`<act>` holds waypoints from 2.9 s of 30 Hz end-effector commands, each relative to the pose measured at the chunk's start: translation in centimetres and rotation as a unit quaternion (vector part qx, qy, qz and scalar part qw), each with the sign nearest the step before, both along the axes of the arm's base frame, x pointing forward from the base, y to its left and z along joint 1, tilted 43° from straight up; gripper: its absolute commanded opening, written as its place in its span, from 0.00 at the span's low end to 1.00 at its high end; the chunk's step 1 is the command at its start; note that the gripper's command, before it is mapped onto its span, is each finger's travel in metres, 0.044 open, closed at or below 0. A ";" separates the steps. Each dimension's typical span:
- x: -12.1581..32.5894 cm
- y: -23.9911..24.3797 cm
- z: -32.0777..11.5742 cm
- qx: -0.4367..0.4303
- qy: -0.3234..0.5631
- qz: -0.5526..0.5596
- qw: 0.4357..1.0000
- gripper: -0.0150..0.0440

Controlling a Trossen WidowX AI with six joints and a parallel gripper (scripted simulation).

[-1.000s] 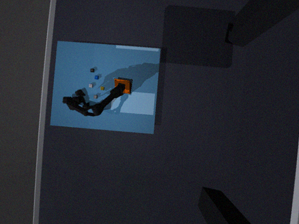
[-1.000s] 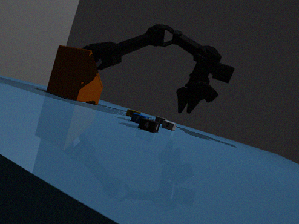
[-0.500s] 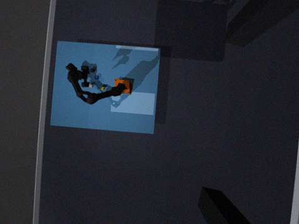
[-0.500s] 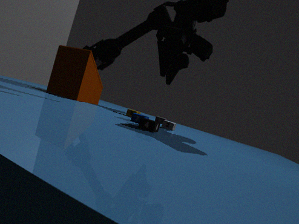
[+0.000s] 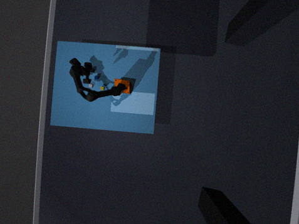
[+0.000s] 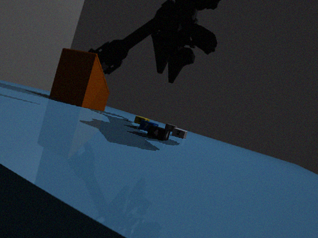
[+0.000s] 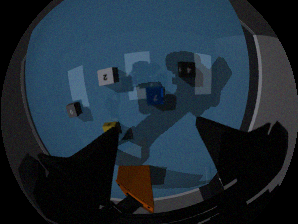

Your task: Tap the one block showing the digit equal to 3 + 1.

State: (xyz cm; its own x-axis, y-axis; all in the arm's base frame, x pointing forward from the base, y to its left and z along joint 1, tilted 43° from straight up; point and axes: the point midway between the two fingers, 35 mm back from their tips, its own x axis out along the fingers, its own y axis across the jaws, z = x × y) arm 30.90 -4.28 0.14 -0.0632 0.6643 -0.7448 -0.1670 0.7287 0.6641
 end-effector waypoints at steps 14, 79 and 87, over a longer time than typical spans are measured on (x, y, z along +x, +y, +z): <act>-4.8 4.2 4.4 0.005 0.005 0.000 1.000 0.93; -2.5 13.2 12.1 0.007 0.004 0.000 1.000 0.93; 3.7 6.9 5.8 0.006 0.003 0.000 1.000 0.93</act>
State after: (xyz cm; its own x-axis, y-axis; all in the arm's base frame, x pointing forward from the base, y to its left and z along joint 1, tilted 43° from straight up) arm 32.49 5.55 9.40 -0.0563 0.6722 -0.7382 -0.1750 0.7213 0.6702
